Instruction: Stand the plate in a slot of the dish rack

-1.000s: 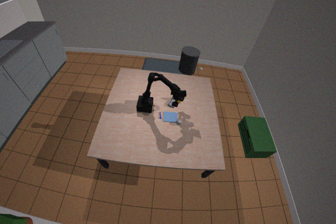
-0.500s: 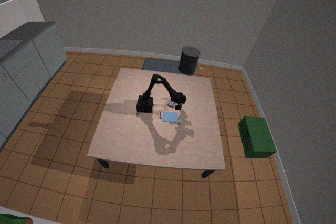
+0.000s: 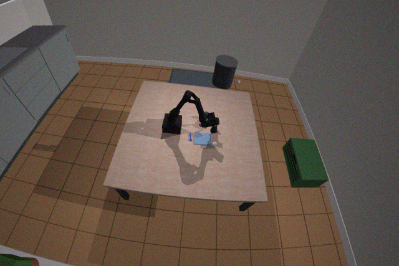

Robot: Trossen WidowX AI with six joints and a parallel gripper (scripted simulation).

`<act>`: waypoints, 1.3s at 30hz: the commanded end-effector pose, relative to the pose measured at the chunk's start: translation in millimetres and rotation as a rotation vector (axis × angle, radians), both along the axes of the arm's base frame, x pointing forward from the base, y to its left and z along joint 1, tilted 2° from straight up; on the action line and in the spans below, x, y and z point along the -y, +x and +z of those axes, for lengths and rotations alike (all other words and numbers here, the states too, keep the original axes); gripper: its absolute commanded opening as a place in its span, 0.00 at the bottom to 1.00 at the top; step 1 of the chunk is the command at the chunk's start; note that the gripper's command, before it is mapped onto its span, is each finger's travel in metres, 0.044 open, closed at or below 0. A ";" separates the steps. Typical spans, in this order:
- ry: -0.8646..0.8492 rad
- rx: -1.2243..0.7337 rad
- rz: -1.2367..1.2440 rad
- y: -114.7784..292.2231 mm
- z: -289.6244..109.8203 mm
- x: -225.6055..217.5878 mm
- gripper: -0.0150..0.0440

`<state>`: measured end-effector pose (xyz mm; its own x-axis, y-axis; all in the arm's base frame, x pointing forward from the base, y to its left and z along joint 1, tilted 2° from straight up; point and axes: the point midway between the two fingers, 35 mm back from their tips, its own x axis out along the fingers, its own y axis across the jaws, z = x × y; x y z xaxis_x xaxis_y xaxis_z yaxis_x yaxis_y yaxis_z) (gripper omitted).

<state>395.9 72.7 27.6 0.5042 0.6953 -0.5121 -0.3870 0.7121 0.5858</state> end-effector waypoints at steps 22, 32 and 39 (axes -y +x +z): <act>0.109 0.497 0.266 -41.6 -9.5 2.5 0.25; 0.124 0.701 0.382 -74.2 -7.1 2.8 0.25; 0.124 0.842 0.468 -101.1 -4.8 2.4 0.25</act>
